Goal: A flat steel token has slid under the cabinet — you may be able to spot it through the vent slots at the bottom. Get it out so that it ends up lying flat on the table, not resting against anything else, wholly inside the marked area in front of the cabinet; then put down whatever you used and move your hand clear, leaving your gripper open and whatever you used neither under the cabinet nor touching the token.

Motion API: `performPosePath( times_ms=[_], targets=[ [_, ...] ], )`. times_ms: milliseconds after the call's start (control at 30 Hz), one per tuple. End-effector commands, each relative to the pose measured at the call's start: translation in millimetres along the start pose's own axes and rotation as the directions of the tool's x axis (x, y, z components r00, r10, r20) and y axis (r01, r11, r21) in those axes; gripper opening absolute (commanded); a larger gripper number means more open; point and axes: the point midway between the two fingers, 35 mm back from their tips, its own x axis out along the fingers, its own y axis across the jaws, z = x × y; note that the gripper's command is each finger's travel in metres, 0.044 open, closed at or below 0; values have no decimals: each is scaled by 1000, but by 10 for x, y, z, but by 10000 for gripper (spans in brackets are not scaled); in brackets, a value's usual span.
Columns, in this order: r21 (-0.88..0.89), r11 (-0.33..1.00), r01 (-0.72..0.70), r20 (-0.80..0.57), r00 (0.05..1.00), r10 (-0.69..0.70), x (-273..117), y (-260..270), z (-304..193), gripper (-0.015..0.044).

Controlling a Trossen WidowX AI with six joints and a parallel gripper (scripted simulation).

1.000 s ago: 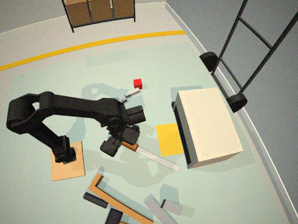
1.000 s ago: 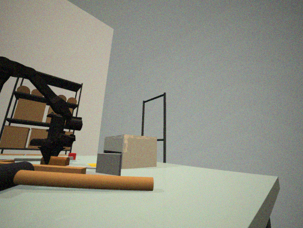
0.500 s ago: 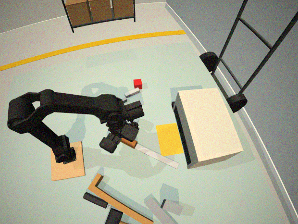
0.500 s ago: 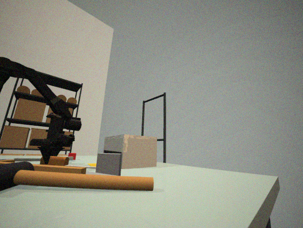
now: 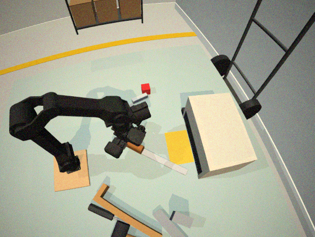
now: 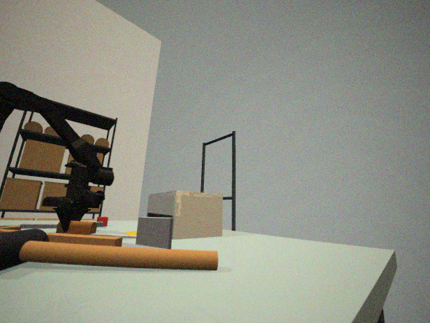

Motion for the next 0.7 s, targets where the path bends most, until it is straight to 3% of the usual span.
performPosePath(
  times_ms=[0,667],
  targets=[
    [1,1000,-6,2,1000,6,-15,49,-26,0],
    [1,1000,-7,1,1000,7,-16,196,-173,0]
  ],
)
